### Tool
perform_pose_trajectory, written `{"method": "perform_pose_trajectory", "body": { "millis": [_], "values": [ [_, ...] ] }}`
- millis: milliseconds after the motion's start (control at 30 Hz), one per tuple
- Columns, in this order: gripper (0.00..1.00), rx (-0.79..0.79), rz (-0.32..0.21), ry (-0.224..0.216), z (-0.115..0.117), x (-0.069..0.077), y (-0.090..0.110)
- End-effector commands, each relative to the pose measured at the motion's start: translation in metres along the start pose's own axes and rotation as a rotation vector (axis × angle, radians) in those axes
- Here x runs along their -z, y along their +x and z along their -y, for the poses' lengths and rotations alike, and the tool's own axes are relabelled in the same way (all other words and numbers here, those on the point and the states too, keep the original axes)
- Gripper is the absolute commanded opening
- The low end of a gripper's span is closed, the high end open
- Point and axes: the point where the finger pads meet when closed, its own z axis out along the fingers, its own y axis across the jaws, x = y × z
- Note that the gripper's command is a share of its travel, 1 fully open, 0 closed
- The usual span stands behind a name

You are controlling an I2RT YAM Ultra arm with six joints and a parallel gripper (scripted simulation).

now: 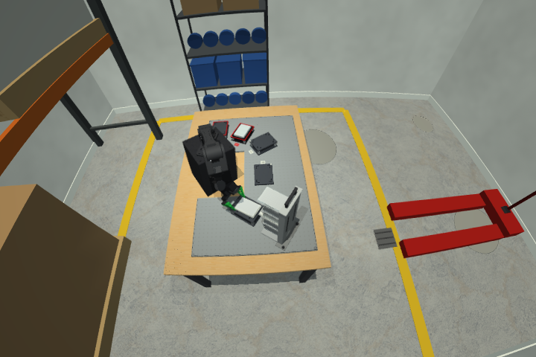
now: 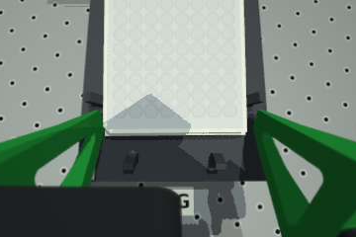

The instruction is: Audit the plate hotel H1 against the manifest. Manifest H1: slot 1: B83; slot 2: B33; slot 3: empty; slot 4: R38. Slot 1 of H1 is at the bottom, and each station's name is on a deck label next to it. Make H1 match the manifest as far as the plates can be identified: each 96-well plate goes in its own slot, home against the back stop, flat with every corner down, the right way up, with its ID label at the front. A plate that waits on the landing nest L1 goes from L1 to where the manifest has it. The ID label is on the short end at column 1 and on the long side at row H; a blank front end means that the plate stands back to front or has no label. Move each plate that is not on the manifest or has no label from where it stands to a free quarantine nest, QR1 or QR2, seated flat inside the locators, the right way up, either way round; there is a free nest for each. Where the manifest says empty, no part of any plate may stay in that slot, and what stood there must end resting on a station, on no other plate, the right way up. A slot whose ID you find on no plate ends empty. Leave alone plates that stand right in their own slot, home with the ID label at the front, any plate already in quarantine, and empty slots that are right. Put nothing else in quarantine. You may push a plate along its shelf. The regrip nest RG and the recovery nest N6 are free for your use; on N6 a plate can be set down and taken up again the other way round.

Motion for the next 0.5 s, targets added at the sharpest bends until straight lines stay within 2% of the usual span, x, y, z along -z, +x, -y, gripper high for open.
{"method": "perform_pose_trajectory", "body": {
  "millis": [0,467],
  "values": [
    [1.0,-0.012,-0.006,-0.011,-0.003,0.049,-0.033],
    [1.0,-0.012,-0.006,-0.011,-0.003,0.065,-0.045]
  ]
}}
